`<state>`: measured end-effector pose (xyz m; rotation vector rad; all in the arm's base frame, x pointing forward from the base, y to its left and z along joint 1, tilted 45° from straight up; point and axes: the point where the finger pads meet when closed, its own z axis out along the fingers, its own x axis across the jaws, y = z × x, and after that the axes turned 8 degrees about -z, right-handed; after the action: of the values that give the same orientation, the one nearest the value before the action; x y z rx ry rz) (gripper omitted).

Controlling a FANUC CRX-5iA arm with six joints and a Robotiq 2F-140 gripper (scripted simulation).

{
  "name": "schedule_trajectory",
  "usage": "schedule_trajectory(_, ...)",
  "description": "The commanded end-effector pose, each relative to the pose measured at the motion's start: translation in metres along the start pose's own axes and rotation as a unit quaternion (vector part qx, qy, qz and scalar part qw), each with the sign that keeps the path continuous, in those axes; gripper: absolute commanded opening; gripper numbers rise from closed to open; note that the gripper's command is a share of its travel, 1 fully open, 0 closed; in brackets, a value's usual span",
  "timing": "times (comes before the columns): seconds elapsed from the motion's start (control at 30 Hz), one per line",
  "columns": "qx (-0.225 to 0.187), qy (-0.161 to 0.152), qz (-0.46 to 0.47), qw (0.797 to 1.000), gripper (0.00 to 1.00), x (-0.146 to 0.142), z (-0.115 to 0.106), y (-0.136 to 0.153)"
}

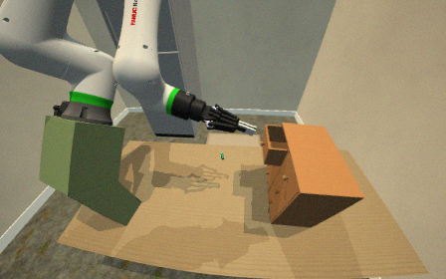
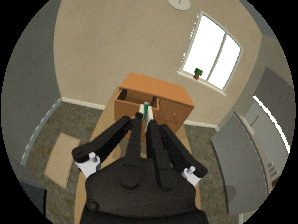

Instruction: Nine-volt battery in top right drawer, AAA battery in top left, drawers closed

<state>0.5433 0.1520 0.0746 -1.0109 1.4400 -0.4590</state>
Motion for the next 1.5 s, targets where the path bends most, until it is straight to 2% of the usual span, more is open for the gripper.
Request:
schedule_trajectory(0.0, 0.0, 0.0, 0.0, 1.0, 0.03, 0.001, 0.016, -0.005)
schedule_trajectory(0.17, 0.0, 0.0, 0.0, 1.0, 0.03, 0.002, 0.035, -0.012)
schedule_trajectory(0.23, 0.0, 0.0, 0.0, 1.0, 0.03, 0.002, 0.035, -0.012)
schedule_trajectory(0.73, 0.0, 0.0, 0.0, 1.0, 0.03, 0.005, 0.079, -0.027)
schedule_trajectory(1.1, 0.0, 0.0, 0.0, 1.0, 0.03, 0.005, 0.092, -0.031)
schedule_trajectory(1.47, 0.0, 0.0, 0.0, 1.0, 0.03, 0.006, 0.094, -0.032)
